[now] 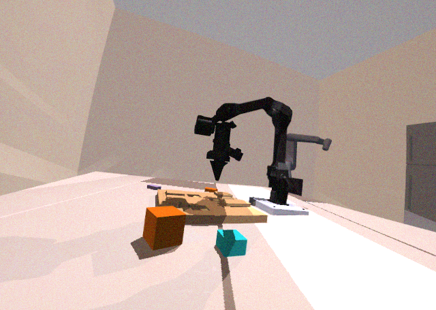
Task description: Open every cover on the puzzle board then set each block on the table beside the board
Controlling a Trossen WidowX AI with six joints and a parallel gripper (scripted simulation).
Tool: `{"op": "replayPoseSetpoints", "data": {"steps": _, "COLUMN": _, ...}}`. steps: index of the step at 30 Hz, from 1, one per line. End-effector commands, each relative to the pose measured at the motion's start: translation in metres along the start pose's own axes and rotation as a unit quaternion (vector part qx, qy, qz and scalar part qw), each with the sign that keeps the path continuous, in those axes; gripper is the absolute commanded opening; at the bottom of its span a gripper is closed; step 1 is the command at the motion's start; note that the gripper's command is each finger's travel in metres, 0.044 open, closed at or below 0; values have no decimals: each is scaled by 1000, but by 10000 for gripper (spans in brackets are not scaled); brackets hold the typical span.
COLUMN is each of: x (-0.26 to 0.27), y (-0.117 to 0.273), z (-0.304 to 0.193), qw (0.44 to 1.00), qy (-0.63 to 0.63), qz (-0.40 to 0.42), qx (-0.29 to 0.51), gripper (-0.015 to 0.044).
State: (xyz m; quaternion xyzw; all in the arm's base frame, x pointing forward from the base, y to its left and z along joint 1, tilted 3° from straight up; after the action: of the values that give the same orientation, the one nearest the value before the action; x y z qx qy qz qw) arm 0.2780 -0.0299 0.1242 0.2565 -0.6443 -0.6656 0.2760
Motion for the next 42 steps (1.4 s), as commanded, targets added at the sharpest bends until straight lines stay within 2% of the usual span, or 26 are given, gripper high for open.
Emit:
{"op": "replayPoseSetpoints", "data": {"steps": 1, "x": 20, "y": 0, "z": 13, "qw": 999, "qy": -53, "qz": -1, "qx": 4, "gripper": 0}}
{"op": "replayPoseSetpoints", "data": {"steps": 9, "x": 52, "y": -8, "z": 40, "qw": 990, "qy": -143, "qz": 0, "qx": 4, "gripper": 0}}
{"op": "replayPoseSetpoints", "data": {"steps": 16, "x": 53, "y": -13, "z": 40, "qw": 989, "qy": -145, "qz": 0, "qx": 4, "gripper": 0}}
{"op": "replayPoseSetpoints", "data": {"steps": 27, "x": 54, "y": -58, "z": 42, "qw": 989, "qy": -145, "qz": 0, "qx": 3, "gripper": 0}}
{"op": "replayPoseSetpoints", "data": {"steps": 42, "x": 54, "y": -68, "z": 43, "qw": 989, "qy": -145, "qz": 0, "qx": 3, "gripper": 0}}
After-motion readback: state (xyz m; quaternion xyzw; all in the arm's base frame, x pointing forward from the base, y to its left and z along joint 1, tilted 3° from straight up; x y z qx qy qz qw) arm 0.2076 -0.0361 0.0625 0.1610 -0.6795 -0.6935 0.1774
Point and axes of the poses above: the point midway between the two fingers, 35 mm back from their tips, its own y axis back along the fingers, its own x axis across the jaws, z = x × y, the point moved 3 cm from there along y, back along the fingers, and after that the axes turned 15 degrees about -y, right-handed, at the moved point
